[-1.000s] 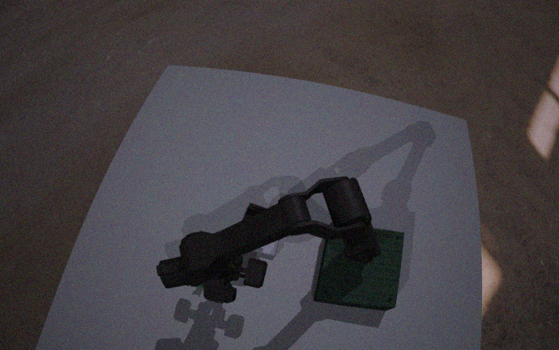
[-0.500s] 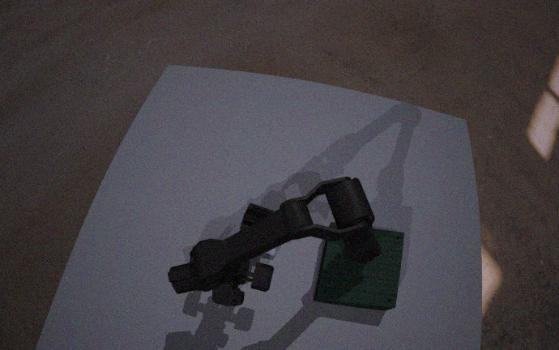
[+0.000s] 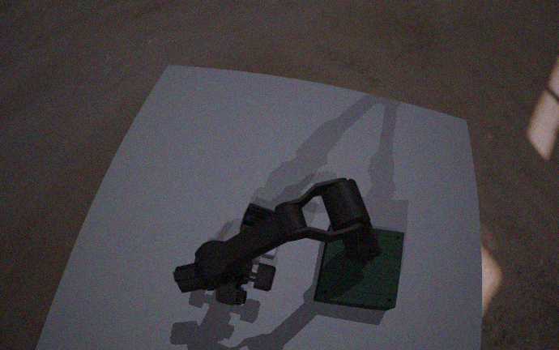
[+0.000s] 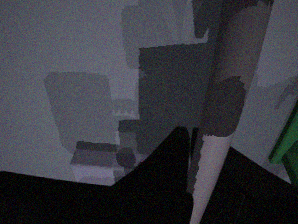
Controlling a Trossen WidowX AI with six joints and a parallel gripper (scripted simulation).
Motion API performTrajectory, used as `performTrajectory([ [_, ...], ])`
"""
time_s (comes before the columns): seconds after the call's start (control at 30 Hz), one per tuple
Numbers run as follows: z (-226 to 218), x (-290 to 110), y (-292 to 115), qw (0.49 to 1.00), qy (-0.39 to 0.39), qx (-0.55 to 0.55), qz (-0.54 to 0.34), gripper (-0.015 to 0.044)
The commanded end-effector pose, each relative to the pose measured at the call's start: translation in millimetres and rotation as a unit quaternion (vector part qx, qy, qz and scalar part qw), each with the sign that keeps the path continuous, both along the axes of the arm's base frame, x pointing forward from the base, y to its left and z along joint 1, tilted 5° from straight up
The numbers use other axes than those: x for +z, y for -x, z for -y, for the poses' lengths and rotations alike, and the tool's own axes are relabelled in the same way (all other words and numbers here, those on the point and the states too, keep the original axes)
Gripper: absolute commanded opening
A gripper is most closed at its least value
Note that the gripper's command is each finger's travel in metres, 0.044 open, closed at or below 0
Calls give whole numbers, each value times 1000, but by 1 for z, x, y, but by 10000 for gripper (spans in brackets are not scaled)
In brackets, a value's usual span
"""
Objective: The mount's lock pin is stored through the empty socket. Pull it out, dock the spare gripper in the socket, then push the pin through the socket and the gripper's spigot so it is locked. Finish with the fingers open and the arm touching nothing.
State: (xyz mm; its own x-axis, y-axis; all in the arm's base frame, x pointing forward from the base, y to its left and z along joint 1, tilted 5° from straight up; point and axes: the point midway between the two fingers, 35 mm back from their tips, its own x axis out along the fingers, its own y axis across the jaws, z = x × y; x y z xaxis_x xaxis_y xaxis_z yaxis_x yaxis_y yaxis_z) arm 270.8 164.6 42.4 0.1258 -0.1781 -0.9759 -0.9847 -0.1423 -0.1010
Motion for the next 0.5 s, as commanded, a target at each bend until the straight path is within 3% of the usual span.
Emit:
performTrajectory([
  [0.0, 3, -1, 1, 1000, -1, 3, -1, 0],
  [0.47, 12, -1, -1, 1000, -2, 2, 4, 0],
])
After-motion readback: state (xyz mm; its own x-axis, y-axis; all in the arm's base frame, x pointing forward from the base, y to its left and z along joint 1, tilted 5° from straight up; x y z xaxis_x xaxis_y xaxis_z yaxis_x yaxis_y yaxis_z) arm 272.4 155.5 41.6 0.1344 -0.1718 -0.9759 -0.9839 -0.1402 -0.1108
